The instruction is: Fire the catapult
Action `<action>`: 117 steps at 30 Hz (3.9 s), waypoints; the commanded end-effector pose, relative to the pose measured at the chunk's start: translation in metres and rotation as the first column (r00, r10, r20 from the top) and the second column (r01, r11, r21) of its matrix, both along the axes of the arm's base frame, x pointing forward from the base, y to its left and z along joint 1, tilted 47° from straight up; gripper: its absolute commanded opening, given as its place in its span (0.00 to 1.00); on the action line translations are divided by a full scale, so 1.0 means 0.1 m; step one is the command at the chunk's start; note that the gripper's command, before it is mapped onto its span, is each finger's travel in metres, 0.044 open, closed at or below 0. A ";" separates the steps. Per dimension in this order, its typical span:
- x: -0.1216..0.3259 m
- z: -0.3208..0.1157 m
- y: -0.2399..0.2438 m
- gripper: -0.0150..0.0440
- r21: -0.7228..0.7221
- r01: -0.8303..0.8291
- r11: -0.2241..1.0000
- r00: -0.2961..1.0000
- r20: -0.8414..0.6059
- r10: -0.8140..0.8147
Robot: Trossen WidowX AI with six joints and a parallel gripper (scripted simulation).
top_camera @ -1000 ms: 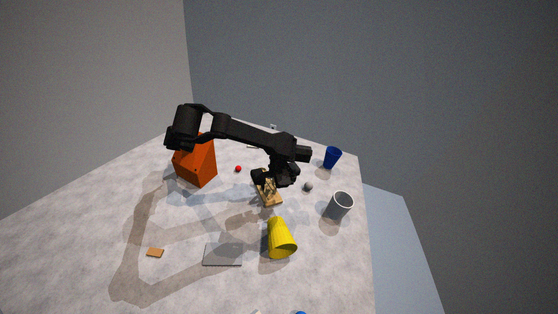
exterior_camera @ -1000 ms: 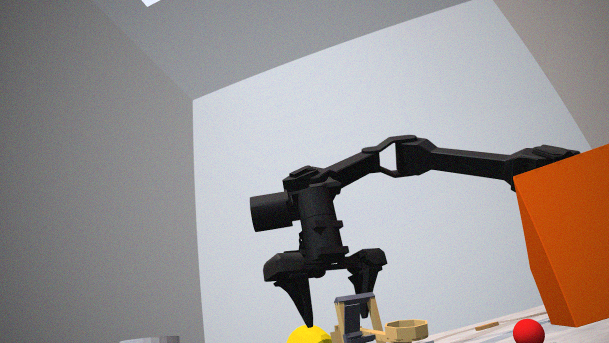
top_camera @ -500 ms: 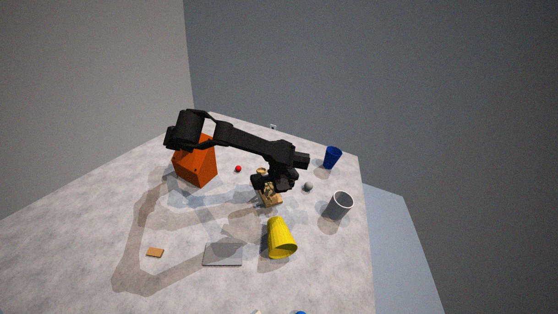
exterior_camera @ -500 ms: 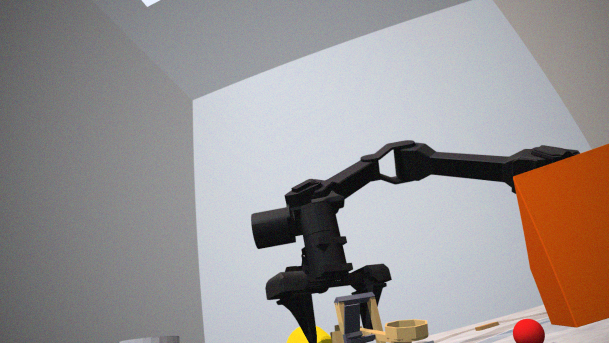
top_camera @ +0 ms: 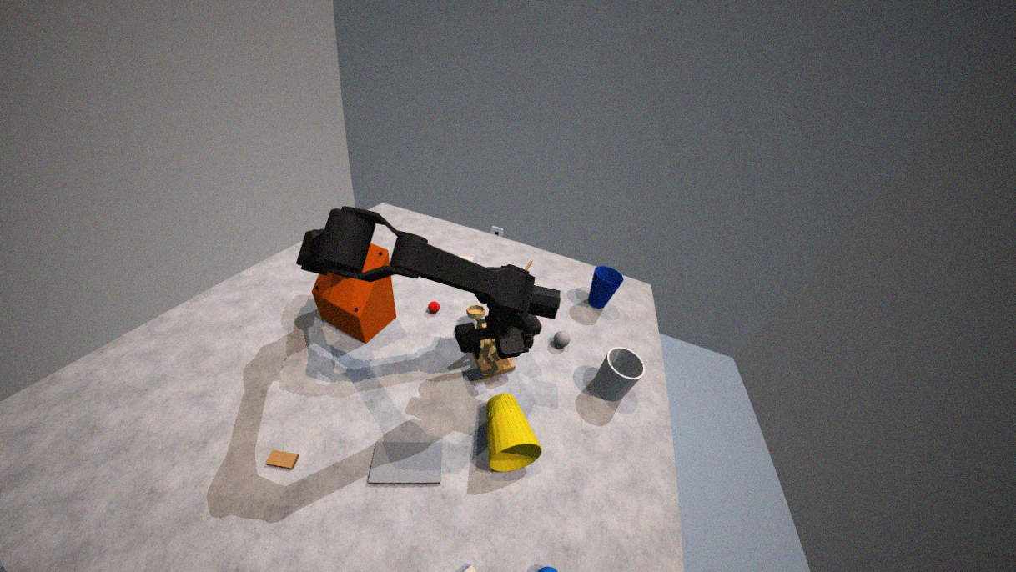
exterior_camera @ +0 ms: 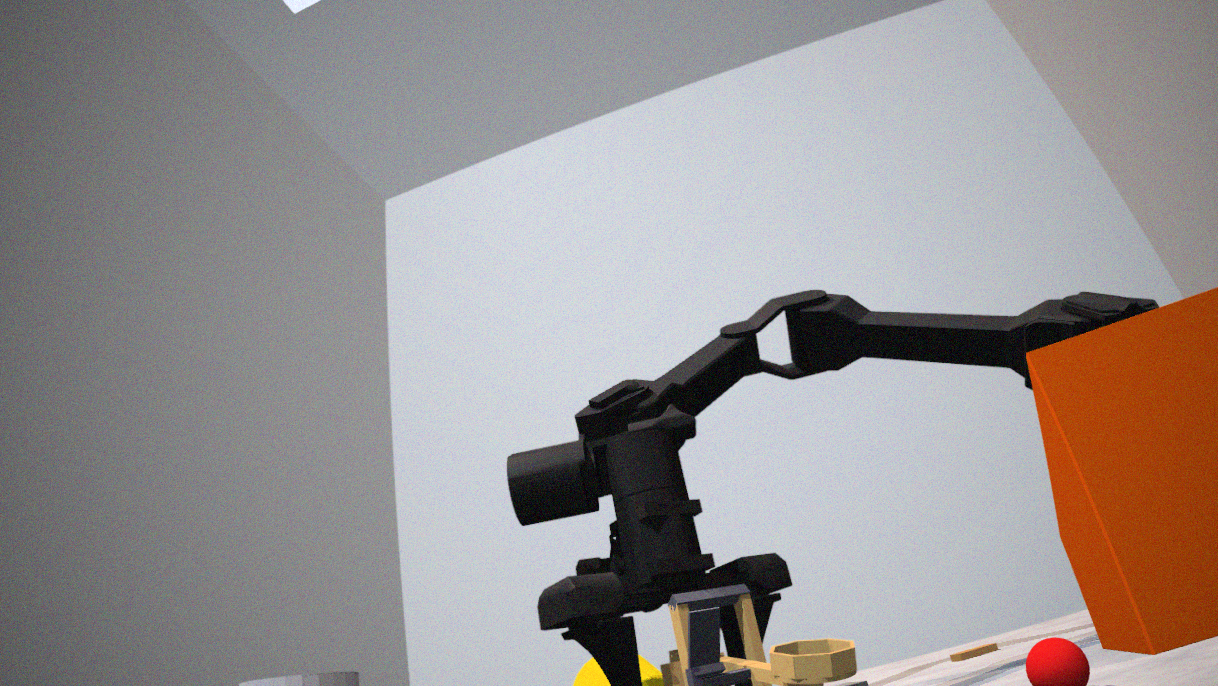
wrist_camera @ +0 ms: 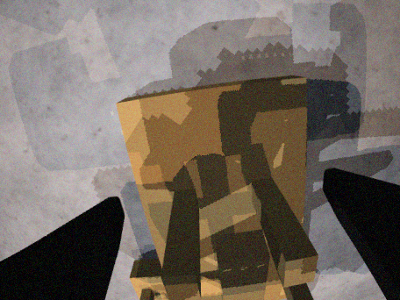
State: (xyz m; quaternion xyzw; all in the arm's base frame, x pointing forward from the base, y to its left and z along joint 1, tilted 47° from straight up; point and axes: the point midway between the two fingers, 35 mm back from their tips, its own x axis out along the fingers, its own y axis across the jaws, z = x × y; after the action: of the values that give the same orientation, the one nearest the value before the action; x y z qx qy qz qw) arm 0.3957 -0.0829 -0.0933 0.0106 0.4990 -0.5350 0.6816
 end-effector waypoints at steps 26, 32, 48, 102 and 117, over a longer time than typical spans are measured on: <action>0.03 0.35 0.37 0.25 0.003 -0.017 1.000 1.000 -0.019 0.017; 0.04 0.34 0.37 0.25 0.029 -0.154 0.988 0.975 -0.161 0.156; 0.11 0.26 0.43 0.25 0.192 -0.473 0.860 0.712 -0.493 0.501; 0.12 -0.15 0.17 0.65 0.243 -0.512 0.824 0.631 -0.544 0.553; 0.18 0.53 0.90 1.00 0.248 -0.513 0.822 0.629 -0.543 0.556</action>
State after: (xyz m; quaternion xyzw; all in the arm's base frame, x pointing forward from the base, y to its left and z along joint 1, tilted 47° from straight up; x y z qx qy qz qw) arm 0.4143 0.0027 -0.0483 -0.2883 0.6833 -0.2622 0.6174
